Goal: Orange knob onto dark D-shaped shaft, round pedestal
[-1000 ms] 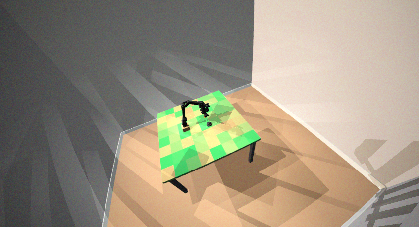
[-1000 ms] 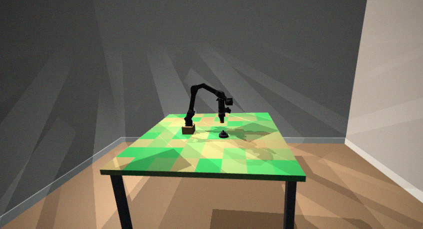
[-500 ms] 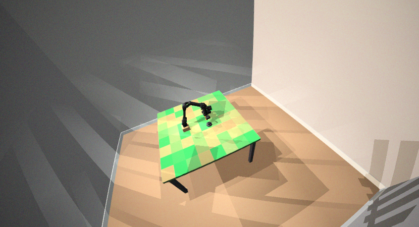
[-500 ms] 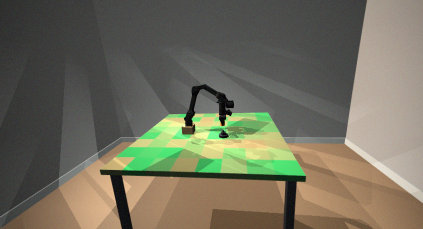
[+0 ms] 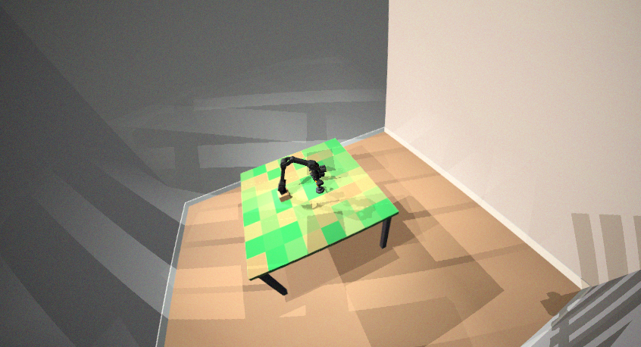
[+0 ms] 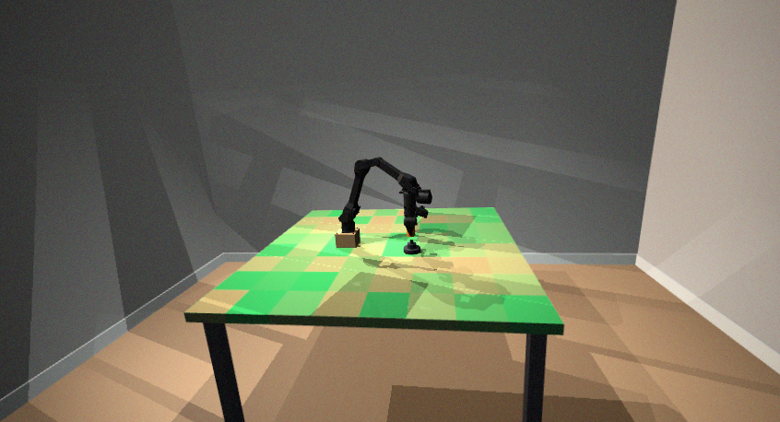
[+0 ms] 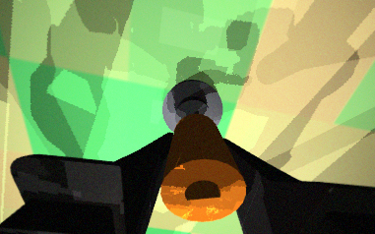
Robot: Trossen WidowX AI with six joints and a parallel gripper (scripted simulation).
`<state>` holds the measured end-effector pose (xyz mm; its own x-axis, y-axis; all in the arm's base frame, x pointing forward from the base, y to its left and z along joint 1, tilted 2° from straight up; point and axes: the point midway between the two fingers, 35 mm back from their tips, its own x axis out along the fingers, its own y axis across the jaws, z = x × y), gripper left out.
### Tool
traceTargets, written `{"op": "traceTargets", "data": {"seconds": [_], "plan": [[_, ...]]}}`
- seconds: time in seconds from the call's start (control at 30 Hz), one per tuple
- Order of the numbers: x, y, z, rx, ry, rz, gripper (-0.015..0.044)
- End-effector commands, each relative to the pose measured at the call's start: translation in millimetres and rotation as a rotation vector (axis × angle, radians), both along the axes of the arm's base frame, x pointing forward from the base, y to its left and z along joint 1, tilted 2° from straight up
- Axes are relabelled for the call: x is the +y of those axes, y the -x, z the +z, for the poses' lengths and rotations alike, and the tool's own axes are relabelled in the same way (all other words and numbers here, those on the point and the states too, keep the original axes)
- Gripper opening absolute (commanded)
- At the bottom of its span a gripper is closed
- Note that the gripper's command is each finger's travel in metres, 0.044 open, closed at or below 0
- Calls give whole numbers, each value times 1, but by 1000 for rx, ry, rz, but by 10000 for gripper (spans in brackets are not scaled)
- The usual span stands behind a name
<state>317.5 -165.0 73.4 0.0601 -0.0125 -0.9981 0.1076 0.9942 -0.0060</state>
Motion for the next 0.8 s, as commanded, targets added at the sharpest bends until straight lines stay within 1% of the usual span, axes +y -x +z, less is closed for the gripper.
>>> {"op": "traceTargets", "data": {"seconds": [0.0, 0.2, 0.4, 0.77], "plan": [[1, -2, -6, -5, -4, 8, 0], [1, -2, -23, -5, -4, 8, 0], [1, -4, -19, -5, -5, 4, 0], [1, -3, -24, -5, -5, 4, 0]]}}
